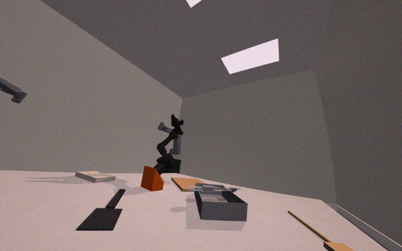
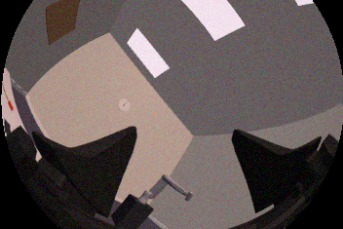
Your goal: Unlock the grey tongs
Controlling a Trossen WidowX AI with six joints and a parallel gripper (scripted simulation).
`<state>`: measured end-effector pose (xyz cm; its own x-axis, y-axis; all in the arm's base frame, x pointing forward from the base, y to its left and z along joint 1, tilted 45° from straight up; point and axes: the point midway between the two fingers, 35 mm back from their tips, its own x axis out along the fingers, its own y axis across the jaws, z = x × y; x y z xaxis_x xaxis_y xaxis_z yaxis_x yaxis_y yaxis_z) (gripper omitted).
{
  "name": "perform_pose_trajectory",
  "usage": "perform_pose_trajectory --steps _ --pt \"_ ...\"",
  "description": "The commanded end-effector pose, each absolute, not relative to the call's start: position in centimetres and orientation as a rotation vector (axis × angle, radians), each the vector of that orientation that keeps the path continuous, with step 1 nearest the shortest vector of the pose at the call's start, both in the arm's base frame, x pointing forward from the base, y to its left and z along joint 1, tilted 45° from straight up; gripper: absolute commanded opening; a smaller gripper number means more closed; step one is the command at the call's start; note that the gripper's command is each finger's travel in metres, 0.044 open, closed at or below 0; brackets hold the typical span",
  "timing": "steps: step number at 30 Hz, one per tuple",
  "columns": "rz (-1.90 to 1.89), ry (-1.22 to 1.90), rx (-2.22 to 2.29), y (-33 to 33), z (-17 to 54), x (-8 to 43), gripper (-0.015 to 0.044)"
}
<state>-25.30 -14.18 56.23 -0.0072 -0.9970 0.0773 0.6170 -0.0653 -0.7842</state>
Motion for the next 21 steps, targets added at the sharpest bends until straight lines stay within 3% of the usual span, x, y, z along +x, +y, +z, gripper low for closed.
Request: perform_pose_trajectory --steps 1,6,17,21 --pt "-1.495 0.65 -0.763 -14.2 56.3 -25.2 0.0374" --pt "-1.481 0.62 -0.842 -14.3 57.6 -23.2 0.026" --pt "-1.42 0.485 -1.015 -14.0 61.0 -15.8 0.026" --pt "-1.333 0.424 -1.125 -13.5 62.4 -9.5 0.026"
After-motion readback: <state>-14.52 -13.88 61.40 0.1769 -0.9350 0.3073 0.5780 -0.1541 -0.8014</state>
